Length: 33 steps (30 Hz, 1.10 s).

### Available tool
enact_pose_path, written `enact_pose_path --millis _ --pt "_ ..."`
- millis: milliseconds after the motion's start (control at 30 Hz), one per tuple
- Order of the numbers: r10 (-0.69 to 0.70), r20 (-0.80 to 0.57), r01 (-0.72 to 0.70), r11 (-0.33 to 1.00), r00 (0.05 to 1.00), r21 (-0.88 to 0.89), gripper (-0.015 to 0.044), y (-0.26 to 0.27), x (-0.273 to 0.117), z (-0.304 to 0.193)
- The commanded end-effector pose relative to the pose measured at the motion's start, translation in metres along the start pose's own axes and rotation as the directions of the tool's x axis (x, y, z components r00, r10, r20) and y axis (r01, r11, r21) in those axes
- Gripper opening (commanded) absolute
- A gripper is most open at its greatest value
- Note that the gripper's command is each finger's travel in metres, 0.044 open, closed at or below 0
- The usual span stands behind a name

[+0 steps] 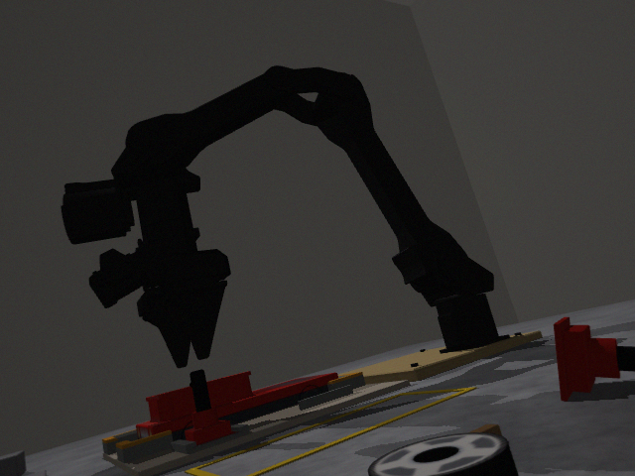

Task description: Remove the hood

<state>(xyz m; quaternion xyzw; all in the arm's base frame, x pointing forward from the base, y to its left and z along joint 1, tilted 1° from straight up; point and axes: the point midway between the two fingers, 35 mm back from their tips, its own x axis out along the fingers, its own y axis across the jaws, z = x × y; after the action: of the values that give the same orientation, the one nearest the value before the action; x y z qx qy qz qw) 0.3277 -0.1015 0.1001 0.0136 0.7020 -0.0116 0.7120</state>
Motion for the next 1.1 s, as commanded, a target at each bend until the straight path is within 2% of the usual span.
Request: enact_pose_path --millis 0,1067 --pt "-0.004 -0.002 0.004 1.0 1.0 0.004 0.044 0.0 0.004 -0.001" --pt "-0.003 -0.002 0.003 1.0 1.0 0.004 0.044 0.001 0.026 -0.001"
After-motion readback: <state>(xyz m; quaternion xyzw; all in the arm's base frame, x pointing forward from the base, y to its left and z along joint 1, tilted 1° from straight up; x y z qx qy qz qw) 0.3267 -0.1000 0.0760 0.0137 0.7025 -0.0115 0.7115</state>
